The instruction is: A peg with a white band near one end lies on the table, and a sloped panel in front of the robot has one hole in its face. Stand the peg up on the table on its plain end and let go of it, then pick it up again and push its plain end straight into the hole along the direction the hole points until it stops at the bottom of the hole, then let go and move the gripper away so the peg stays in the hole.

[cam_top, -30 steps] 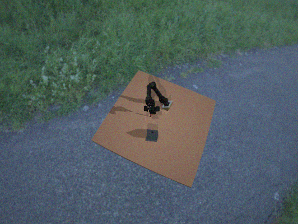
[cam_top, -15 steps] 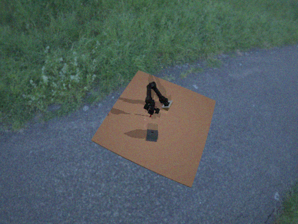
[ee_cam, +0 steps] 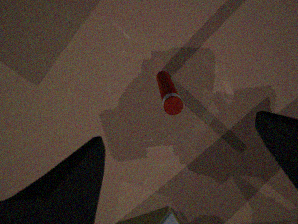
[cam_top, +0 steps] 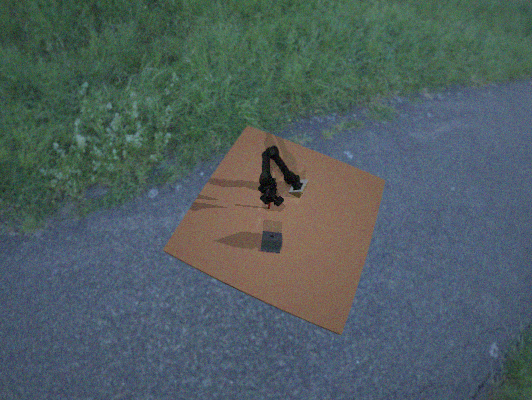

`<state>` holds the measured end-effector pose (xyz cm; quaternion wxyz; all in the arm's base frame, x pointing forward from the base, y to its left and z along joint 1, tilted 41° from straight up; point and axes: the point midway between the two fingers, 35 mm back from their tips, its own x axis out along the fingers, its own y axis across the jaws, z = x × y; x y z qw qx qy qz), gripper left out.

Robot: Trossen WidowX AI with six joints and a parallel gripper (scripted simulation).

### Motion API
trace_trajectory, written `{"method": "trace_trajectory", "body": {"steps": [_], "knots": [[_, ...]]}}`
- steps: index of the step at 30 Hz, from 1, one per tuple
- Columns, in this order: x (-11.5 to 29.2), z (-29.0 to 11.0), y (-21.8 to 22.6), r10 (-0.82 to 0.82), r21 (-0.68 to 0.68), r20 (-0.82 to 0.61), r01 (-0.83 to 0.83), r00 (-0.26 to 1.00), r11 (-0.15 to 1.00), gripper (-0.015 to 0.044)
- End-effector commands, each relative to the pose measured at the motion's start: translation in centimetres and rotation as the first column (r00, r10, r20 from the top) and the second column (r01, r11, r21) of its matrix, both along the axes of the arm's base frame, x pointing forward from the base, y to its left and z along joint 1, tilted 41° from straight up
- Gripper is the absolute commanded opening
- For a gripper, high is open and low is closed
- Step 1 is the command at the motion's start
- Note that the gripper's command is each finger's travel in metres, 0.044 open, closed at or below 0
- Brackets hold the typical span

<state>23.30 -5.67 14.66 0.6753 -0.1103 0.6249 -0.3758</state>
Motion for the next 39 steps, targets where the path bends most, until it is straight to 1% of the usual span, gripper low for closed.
{"method": "trace_trajectory", "body": {"steps": [1, 10, 19, 29, 39], "knots": [[-0.01, -0.04, -0.12, -0.084, -0.009, 0.074, 0.085, 0.994, 0.996, 0.0440], [-0.01, -0.15, -0.22, -0.251, 0.002, 0.222, 0.257, 0.942, 0.966, 0.0440], [-0.02, -0.26, -0.32, -0.403, 0.039, 0.360, 0.418, 0.841, 0.908, 0.0440], [-0.04, -0.39, -0.44, -0.544, 0.108, 0.495, 0.573, 0.678, 0.812, 0.0440], [-0.05, -0.55, -0.54, -0.648, 0.202, 0.599, 0.694, 0.470, 0.691, 0.0440]]}}
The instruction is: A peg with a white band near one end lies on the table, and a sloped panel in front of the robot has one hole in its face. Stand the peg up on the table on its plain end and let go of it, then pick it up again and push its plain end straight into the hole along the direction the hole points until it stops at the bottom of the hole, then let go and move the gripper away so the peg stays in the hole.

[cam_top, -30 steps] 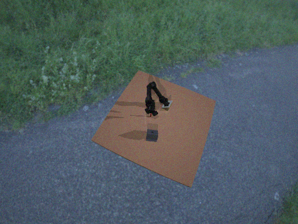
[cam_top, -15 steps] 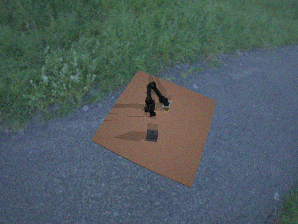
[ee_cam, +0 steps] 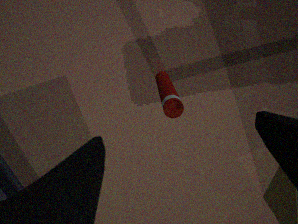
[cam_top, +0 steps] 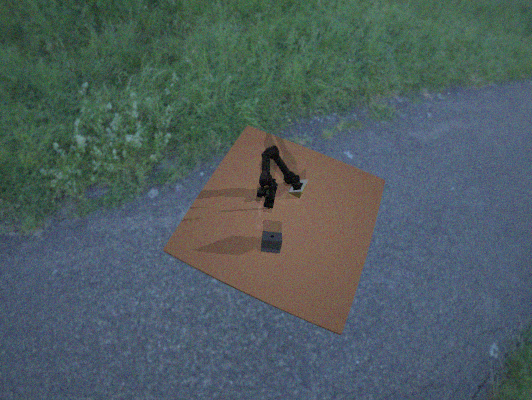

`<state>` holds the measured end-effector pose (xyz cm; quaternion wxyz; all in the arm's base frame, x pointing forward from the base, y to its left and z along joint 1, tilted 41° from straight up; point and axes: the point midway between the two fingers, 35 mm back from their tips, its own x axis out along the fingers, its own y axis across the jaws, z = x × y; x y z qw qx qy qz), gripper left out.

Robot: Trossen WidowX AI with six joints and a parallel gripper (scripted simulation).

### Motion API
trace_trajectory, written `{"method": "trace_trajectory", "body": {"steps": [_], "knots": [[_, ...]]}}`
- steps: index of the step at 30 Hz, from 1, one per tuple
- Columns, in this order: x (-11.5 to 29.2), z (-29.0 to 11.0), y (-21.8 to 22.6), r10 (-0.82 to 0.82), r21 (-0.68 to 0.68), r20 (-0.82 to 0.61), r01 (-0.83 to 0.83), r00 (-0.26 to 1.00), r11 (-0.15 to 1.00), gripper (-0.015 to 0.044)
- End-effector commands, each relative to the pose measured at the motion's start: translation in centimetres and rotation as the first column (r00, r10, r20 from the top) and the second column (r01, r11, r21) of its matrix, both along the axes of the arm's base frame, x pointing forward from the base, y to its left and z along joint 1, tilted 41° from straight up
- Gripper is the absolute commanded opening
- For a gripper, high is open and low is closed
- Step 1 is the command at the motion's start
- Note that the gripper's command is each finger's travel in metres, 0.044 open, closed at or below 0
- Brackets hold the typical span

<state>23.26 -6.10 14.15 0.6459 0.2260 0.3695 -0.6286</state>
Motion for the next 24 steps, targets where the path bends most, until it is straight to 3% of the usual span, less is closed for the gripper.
{"method": "trace_trajectory", "body": {"steps": [1, 12, 24], "knots": [[-0.02, -0.04, -0.12, -0.084, -0.009, 0.074, 0.085, 0.994, 0.996, 0.0440], [-0.03, -0.17, -0.25, -0.286, 0.008, 0.253, 0.294, 0.924, 0.956, 0.0440], [-0.05, -0.31, -0.39, -0.477, 0.069, 0.430, 0.499, 0.766, 0.864, 0.0440]]}}
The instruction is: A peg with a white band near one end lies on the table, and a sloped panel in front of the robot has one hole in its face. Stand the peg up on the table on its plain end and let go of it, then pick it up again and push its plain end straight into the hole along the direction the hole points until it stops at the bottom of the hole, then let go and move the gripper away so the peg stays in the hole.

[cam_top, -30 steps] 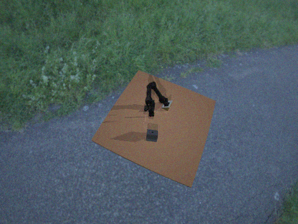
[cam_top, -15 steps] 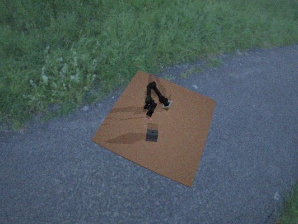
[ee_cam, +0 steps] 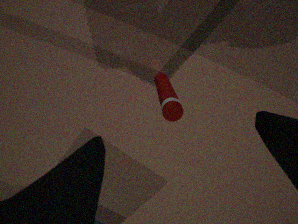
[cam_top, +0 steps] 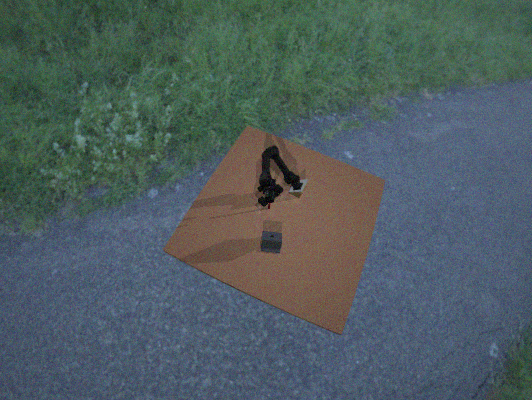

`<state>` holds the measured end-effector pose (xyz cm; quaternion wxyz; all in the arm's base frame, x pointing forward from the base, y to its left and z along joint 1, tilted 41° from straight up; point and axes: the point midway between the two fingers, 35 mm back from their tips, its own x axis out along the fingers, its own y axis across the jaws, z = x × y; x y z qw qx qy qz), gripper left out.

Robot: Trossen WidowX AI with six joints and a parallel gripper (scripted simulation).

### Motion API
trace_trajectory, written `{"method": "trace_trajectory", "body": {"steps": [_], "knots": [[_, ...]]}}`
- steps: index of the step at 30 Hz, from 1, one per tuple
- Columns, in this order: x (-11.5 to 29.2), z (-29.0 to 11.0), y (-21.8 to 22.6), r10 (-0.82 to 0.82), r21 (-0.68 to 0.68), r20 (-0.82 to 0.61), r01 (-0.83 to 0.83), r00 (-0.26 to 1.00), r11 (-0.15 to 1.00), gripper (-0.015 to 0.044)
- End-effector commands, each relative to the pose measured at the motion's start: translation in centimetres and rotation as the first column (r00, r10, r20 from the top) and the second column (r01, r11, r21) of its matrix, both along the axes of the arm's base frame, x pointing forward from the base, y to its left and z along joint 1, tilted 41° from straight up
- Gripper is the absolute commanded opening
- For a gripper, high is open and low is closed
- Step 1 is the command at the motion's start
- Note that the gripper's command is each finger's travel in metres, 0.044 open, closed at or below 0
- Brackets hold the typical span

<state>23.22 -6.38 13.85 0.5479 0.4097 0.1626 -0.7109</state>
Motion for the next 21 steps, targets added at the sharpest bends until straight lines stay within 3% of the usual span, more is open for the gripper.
{"method": "trace_trajectory", "body": {"steps": [1, 12, 21], "knots": [[-0.01, -0.03, -0.13, -0.084, -0.010, 0.074, 0.085, 0.994, 0.996, 0.0440], [-0.03, -0.15, -0.25, -0.283, 0.007, 0.251, 0.291, 0.925, 0.957, 0.0440], [-0.02, -0.28, -0.36, -0.295, 0.009, 0.262, 0.303, 0.919, 0.953, 0.0440]]}}
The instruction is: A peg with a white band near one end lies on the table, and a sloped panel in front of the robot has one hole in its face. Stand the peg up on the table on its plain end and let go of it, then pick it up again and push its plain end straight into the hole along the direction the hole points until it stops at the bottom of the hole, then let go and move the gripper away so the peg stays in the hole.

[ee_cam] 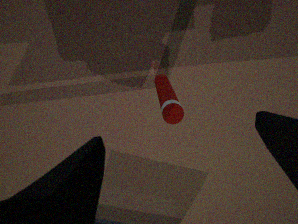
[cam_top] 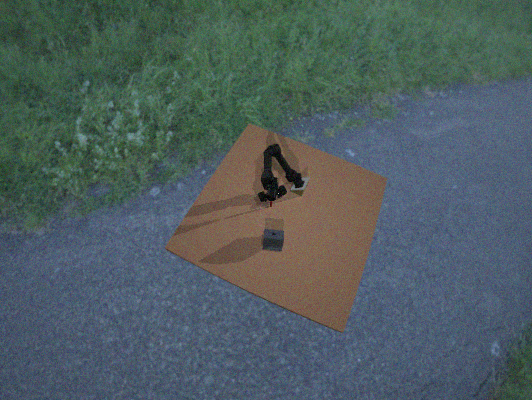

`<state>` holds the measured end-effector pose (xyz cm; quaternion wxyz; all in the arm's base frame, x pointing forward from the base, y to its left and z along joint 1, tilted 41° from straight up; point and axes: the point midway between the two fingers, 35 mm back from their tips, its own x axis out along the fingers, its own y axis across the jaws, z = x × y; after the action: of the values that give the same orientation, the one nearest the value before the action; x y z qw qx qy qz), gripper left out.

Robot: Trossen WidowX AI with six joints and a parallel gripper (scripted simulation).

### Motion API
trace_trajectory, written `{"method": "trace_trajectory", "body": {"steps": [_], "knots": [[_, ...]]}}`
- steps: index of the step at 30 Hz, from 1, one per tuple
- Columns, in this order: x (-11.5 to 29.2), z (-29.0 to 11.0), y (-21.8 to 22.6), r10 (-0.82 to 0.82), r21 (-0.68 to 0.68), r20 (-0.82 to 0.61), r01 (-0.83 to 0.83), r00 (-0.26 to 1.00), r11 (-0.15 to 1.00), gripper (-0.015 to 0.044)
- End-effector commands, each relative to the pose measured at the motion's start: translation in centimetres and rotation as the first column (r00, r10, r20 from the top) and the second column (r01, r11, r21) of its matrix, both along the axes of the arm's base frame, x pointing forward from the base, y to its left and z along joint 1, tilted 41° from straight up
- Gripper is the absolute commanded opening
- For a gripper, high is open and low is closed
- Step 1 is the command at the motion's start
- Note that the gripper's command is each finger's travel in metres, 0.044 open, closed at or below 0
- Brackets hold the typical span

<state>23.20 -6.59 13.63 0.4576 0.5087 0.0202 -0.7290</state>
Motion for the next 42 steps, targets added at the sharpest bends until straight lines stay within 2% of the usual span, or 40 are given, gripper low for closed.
{"method": "trace_trajectory", "body": {"steps": [1, 41, 42], "knots": [[0.0, -0.1, -0.2, -0.009, -0.006, 0.009, 0.009, 1.000, 1.000, 0.0440], [-0.4, -4.7, -4.2, -0.009, -0.009, 0.010, 0.009, 1.000, 1.000, 0.0440], [-0.2, -4.4, -3.9, -0.013, -0.003, 0.016, 0.013, 1.000, 1.000, 0.0414]]}}
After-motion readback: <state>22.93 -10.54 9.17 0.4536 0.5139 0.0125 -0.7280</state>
